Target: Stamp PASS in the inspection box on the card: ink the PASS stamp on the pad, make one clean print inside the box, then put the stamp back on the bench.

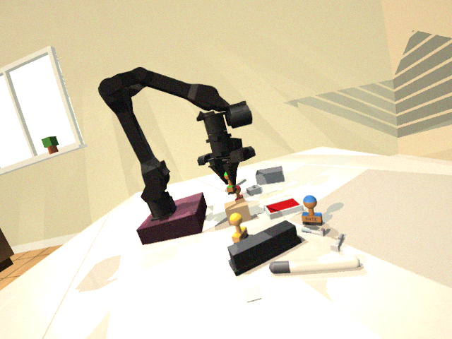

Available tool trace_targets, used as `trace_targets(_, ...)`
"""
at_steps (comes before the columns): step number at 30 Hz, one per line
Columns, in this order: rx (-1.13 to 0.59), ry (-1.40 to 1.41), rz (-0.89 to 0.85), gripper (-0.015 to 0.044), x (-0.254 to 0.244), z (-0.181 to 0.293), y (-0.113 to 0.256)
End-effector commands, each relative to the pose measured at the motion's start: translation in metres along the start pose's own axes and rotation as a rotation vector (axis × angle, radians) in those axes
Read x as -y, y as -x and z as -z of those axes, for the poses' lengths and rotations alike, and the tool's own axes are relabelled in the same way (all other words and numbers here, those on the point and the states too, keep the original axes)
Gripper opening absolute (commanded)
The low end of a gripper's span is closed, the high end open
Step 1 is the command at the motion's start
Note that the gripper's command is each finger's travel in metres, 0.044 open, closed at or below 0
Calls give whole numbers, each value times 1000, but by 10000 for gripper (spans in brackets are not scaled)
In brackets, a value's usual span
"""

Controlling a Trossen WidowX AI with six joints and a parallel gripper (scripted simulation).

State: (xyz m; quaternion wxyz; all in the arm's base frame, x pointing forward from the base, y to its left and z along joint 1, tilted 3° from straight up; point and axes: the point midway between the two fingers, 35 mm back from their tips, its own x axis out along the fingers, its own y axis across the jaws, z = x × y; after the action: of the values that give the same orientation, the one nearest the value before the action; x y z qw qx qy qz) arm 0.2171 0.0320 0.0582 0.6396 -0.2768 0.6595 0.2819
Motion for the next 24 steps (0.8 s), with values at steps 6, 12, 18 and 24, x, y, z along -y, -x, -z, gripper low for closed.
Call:
trace_targets(6, 1, -4, 6, 0, 0, 1, 6)
trace_targets(12, 2, -4, 7, 0, 0, 1, 9)
trace_targets(18, 2, -4, 8, 0, 19, -8, 13)
trace_targets(24, 3, -4, 10, 0, 47, -18, 16)
